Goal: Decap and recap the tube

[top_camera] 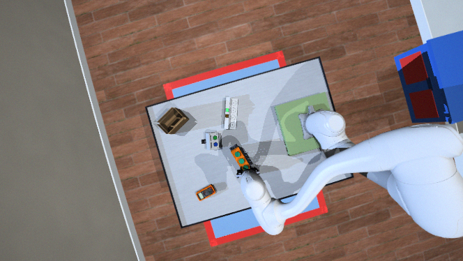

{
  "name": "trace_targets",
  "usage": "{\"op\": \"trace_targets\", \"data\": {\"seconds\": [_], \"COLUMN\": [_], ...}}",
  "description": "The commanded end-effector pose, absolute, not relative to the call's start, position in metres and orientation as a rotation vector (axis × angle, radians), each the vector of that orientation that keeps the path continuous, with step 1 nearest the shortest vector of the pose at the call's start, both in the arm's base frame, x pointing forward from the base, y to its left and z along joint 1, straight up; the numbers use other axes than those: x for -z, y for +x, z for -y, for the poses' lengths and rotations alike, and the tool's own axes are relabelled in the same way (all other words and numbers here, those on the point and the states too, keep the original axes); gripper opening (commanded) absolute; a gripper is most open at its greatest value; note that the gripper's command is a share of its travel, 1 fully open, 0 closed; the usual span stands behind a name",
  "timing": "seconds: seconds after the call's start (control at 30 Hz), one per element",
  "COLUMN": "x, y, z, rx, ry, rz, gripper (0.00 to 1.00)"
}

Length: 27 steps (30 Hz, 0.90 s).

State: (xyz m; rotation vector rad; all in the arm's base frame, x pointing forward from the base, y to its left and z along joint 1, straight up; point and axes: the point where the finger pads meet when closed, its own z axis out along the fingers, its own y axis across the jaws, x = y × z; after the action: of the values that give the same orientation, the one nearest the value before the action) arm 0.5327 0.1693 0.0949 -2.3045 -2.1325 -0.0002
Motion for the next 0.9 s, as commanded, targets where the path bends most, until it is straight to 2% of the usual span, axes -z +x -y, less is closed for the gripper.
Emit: {"op": "trace_targets", "data": {"seconds": [0.0,0.67,0.87], "x": [-0.0983,-0.0983,-0.0984], "y": [0.5344,0.5346,0.5345], "z": [-0.1697,-0.1696,-0.1700], "rx": [-0.001,0.006,0.005], "ry": [-2.214,-1.318,-1.317], "rz": [2.234,2.851,2.851], "gripper": [0.41,0.41,0.41]}}
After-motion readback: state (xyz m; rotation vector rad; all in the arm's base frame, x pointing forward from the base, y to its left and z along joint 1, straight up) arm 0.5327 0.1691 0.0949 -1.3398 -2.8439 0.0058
